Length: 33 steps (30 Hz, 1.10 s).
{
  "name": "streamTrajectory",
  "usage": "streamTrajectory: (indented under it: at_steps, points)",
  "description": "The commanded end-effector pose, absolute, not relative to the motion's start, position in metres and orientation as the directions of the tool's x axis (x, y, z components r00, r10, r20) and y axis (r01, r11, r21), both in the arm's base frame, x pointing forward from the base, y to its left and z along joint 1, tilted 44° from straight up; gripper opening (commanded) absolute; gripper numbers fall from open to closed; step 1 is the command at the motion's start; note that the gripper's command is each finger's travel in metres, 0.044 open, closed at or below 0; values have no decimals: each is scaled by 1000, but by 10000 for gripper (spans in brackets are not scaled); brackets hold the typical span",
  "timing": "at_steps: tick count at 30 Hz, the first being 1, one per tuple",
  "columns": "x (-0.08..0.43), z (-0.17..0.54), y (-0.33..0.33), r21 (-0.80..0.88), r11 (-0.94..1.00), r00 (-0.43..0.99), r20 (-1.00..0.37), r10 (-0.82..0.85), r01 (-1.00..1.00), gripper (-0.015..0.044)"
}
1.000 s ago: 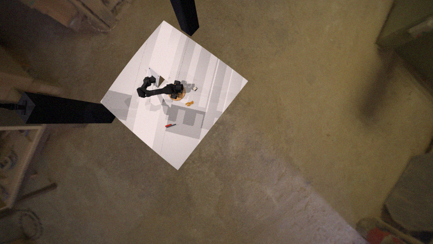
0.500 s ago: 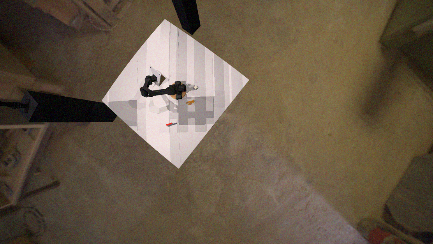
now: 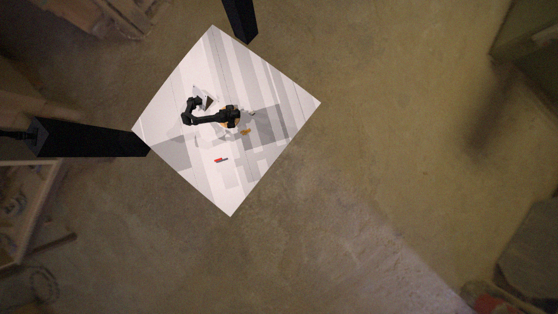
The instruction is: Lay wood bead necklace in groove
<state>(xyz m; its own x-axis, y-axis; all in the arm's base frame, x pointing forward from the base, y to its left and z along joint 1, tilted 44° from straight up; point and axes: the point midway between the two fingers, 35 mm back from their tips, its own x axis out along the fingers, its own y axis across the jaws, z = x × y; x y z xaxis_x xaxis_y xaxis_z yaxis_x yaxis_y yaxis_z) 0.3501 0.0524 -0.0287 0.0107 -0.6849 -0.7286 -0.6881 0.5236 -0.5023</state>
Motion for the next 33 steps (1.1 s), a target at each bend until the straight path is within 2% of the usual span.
streamTrajectory:
  at_steps: [1, 11, 16, 33]
  points:
    - [350, -32, 46, -505, 519, 10, -723, -691, -690, 120]
    - [349, -40, 37, -505, 517, 8, -721, -693, -691, 120]
    - [349, -40, 40, -502, 522, 7, -725, -689, -689, 0]
    - [349, -40, 40, -502, 522, 7, -725, -689, -689, 0]
